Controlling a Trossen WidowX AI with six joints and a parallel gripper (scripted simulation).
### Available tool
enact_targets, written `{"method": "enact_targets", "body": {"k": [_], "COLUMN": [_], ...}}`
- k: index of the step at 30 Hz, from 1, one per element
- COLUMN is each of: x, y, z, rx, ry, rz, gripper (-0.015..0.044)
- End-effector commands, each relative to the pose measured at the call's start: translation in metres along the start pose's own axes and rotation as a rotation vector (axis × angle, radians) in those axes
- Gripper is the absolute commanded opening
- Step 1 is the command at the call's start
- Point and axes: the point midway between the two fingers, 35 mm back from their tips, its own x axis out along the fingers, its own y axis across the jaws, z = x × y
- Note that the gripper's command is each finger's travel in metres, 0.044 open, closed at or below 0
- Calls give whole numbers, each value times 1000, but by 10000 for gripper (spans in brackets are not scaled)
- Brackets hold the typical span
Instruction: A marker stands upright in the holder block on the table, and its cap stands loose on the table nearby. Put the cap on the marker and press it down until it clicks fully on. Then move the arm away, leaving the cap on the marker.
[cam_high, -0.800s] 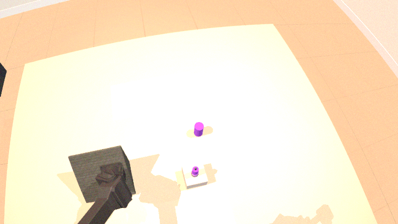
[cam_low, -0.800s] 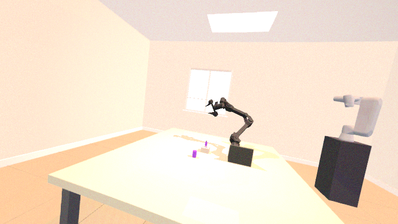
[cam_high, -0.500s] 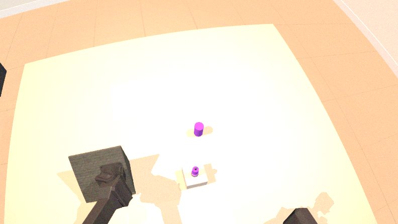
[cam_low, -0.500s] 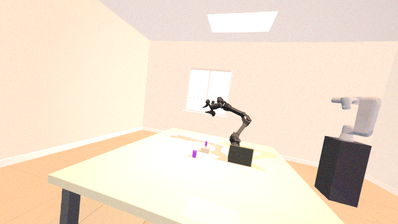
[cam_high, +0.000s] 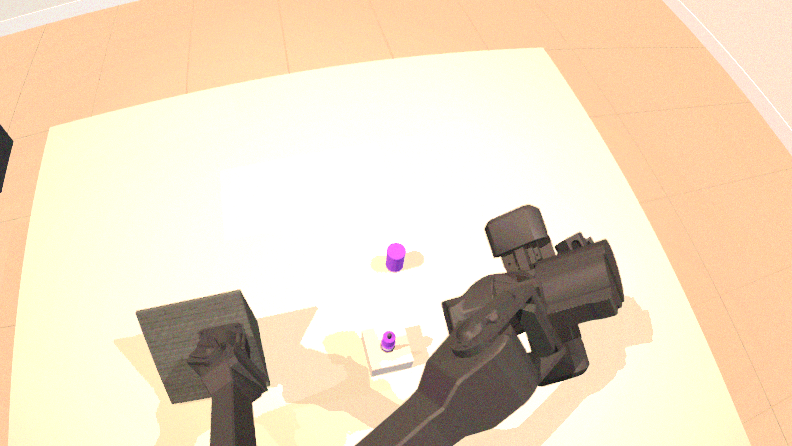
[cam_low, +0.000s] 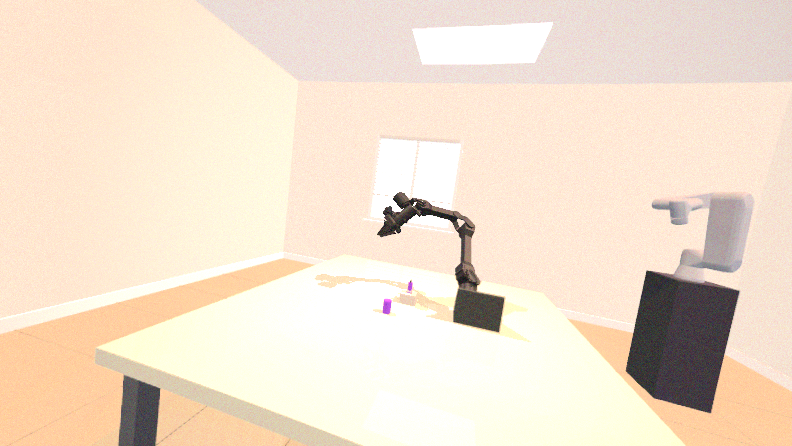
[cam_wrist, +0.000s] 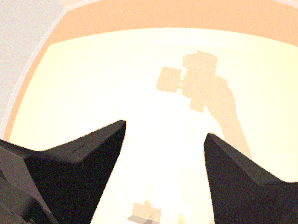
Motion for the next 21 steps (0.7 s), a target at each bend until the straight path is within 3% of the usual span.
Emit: {"method": "enact_targets", "body": {"k": [1, 14, 21], "x": [26, 68, 67], "y": [51, 174, 174], "z": [-30, -188, -196], "rx": [-304, -1445, -1503], "ry": [156, 752, 786], "rz": [60, 349, 368], "gripper": [256, 256, 256]}}
